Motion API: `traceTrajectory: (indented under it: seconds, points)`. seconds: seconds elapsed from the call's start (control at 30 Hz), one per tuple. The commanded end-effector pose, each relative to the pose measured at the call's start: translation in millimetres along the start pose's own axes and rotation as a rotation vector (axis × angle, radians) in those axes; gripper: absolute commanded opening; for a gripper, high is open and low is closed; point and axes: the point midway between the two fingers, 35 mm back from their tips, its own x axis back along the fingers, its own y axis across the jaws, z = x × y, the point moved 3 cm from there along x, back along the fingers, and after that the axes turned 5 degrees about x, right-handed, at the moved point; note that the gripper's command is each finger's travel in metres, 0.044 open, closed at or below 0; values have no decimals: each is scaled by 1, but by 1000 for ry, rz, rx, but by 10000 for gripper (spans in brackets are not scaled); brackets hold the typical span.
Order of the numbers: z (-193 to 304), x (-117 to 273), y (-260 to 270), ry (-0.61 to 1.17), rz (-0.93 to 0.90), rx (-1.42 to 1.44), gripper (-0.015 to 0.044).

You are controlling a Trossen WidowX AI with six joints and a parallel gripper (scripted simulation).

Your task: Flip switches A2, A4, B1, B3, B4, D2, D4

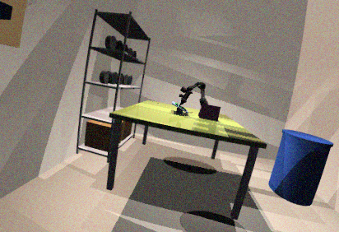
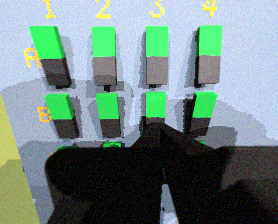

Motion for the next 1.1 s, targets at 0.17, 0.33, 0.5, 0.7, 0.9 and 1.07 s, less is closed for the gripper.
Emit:
traceTrajectory:
  seconds: [0.17,0.33,0.5,0.7,0.9,1.07]
  points:
    - [1,-2,1,2,-4,6,0]
    - [-4,44,2,22,-12,4,0]
    - [-3,63,1,30,-10,6,0]
    - [-19,63,-34,29,-8,7,0]
    - [-20,30,-34,52,-9,6,0]
    - [-20,28,-34,54,-9,6,0]
